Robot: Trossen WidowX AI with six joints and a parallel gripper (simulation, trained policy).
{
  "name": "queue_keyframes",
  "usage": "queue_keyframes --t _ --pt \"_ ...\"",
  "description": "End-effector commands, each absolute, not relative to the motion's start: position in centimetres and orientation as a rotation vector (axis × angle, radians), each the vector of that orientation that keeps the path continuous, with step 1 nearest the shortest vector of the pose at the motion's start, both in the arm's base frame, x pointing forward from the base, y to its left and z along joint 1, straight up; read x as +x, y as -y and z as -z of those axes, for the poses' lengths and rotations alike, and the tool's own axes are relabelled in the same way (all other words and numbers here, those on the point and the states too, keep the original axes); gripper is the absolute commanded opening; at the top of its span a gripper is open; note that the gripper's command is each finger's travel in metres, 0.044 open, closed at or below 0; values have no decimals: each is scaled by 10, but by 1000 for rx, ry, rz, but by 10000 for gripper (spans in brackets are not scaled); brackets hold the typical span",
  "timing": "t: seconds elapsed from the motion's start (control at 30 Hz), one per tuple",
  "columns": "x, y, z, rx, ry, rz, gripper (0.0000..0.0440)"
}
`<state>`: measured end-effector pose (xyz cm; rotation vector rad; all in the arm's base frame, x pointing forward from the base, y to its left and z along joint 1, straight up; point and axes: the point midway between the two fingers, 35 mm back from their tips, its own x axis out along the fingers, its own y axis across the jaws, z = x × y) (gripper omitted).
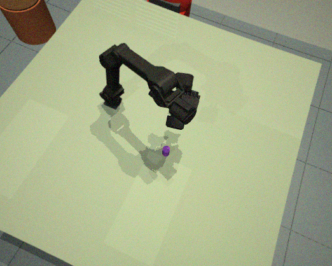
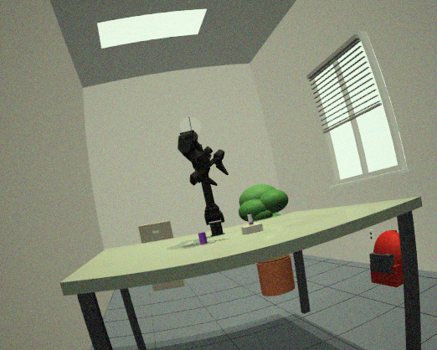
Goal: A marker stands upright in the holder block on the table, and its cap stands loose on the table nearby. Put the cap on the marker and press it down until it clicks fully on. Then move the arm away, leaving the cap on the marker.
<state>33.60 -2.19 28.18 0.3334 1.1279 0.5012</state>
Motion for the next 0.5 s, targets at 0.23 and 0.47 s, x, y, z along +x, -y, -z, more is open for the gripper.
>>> queue_keyframes --t 0.23,0.47 --pt "341 46 -264 310 -1186 -429 324" --pt "343 61 -251 296 -1229 -382 323"
